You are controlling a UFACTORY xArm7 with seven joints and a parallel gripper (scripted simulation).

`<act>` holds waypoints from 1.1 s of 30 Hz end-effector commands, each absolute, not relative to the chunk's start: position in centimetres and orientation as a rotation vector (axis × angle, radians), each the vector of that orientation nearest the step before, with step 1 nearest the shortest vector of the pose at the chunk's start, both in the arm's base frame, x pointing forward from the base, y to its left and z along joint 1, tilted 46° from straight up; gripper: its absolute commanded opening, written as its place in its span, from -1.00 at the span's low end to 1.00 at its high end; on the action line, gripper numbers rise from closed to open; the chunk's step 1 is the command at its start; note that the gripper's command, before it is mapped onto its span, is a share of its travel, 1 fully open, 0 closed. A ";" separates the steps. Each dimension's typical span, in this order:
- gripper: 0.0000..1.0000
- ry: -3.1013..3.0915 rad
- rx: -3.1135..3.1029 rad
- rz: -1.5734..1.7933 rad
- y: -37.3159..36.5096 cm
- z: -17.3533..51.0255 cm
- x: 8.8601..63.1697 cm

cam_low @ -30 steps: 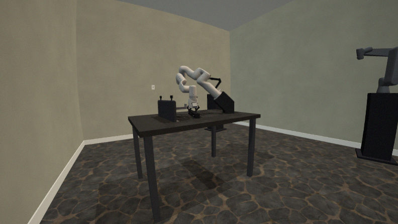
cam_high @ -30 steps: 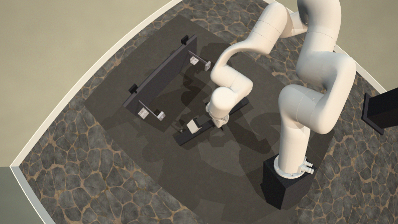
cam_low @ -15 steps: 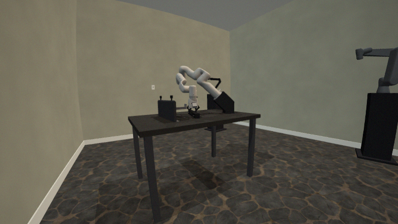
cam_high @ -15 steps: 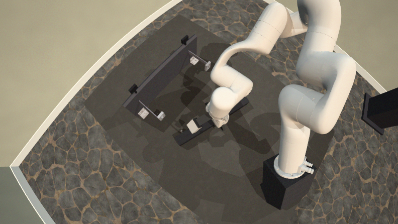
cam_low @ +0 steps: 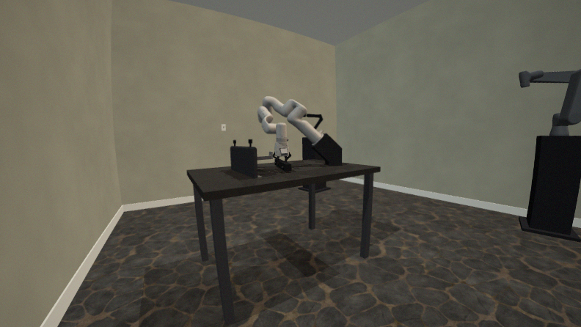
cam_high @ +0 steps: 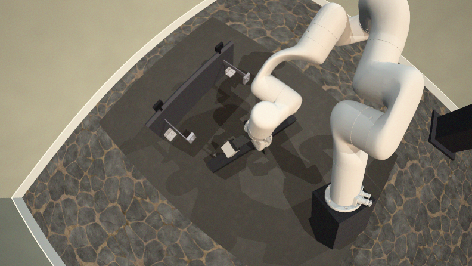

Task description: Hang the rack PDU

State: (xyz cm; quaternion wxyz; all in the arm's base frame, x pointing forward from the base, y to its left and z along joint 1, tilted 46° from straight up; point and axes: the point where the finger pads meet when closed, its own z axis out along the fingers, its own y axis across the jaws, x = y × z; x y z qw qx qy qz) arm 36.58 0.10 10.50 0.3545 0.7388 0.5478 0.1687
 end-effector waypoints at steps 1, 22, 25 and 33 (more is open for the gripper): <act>-1.00 1.419 1.909 0.438 0.5 11.3 35.8; -1.00 1.419 1.909 0.438 2.7 15.8 31.7; -1.00 1.419 1.909 0.438 2.9 16.2 31.3; -1.00 1.419 1.909 0.438 3.1 16.6 31.0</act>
